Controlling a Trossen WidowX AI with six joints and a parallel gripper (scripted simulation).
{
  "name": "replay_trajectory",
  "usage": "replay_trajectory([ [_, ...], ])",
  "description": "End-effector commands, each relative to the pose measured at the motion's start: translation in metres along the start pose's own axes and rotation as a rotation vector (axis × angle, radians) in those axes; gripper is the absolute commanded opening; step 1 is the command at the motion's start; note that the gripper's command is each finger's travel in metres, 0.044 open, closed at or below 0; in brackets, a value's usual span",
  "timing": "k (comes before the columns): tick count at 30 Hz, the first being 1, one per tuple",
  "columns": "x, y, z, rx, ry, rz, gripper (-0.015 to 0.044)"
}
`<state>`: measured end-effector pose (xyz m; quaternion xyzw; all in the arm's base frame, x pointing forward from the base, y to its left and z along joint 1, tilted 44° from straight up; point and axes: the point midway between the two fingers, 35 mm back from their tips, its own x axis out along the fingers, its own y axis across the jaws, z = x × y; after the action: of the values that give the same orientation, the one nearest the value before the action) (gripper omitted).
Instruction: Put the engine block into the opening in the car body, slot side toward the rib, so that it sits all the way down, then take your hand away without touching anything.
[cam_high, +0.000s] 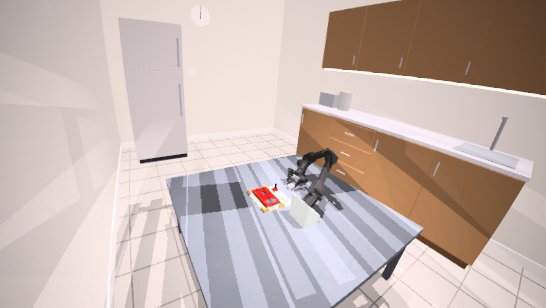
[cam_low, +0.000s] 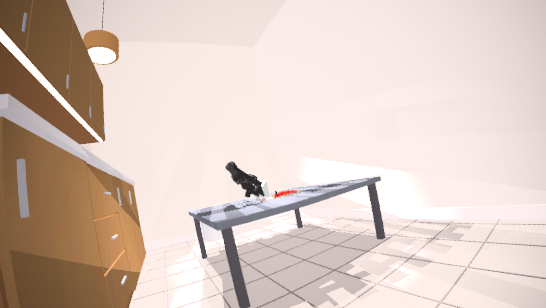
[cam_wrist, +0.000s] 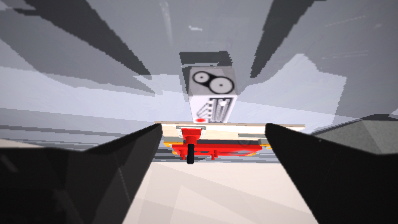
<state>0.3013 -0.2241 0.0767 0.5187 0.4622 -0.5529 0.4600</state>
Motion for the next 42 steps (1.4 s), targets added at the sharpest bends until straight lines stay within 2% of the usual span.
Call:
replay_trajectory([
  [1, -0.0120, 0.0009, 0.0017, 0.002, -0.008, 0.007, 0.0440],
  [22, -0.0084, 0.0010, 0.0009, -0.005, -0.005, 0.008, 0.0440],
  [42, -0.0023, 0.0009, -0.0052, -0.654, -0.135, -0.078, 0.0440],
])
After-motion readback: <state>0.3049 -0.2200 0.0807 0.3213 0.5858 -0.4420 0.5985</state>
